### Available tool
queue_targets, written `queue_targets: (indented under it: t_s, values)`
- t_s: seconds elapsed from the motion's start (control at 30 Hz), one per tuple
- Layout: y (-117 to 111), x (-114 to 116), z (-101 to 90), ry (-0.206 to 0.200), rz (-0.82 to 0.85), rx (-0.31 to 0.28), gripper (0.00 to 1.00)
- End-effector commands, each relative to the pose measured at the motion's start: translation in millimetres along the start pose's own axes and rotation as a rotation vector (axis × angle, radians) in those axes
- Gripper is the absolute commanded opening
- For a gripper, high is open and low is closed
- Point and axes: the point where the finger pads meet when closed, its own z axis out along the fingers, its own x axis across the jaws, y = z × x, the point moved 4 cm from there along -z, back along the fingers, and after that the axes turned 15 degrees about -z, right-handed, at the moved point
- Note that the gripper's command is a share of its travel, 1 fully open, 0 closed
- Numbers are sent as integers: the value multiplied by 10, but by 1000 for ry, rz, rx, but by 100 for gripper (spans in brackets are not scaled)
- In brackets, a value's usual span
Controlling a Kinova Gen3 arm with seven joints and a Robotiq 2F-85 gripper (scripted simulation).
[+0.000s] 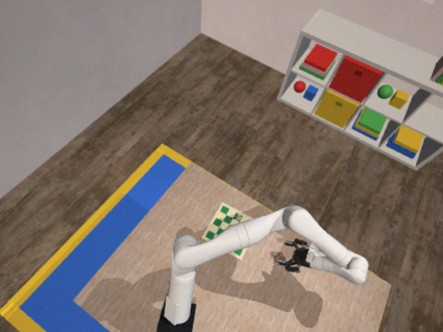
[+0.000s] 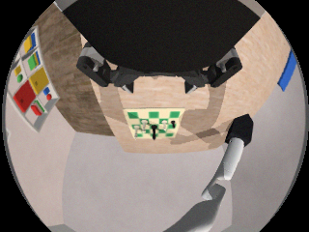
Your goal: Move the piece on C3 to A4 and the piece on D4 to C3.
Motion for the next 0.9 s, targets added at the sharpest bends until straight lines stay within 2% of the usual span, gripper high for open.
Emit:
queue_targets:
  t_s: [0.0, 0.3, 0.63, 0.87]
  values:
    - [-143, 64, -167, 6, -13, -22, 100]
    - [-267, 92, -265, 6, -13, -22, 100]
    - [-258, 110, -230, 2, -12, -20, 100]
    - [-311, 284, -149, -22, -12, -67, 100]
